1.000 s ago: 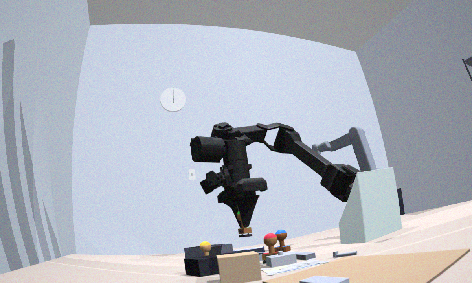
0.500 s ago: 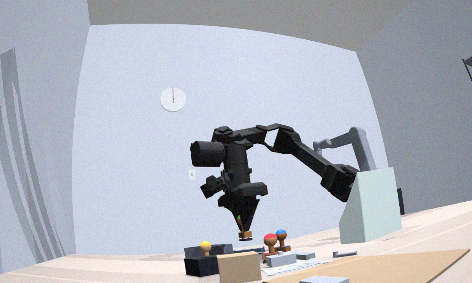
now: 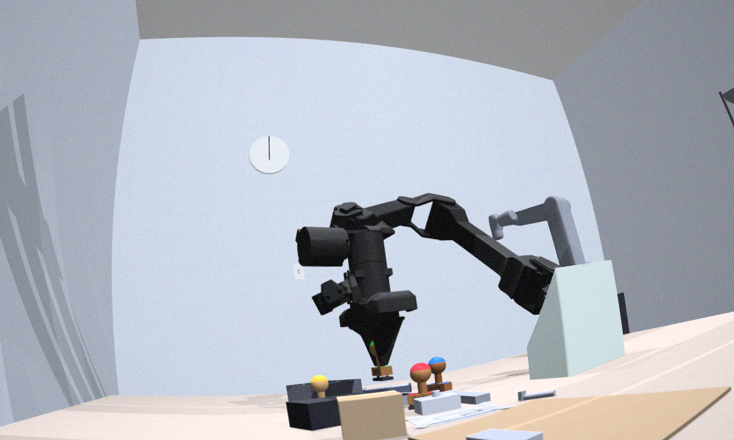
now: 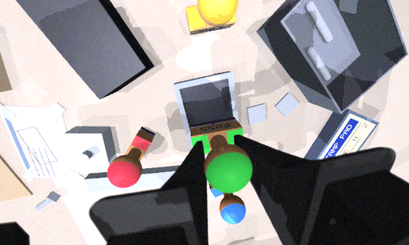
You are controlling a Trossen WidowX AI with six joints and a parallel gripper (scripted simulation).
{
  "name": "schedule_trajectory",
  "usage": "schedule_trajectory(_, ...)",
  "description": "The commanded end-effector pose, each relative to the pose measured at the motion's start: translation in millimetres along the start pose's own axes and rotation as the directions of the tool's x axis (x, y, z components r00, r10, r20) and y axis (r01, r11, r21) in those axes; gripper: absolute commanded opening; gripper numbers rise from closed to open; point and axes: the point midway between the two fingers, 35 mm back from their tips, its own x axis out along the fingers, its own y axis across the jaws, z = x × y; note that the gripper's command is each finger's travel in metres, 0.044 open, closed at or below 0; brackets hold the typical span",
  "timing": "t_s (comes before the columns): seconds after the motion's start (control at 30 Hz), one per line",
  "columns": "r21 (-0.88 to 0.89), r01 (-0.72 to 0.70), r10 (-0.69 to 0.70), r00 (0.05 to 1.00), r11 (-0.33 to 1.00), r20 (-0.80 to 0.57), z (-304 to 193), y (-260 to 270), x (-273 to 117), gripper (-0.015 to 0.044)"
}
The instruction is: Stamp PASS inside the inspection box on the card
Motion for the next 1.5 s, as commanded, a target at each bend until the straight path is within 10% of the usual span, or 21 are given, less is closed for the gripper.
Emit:
schedule_trajectory(0.0, -0.006, 0.004, -0.004, 1.0, 1.0, 0.0, 0, 0, 4, 0.0)
schedule_trajectory(1.47, 0.003, 0.008, -0.008, 1.0, 1.0, 0.001, -2, -1, 28, 0.0)
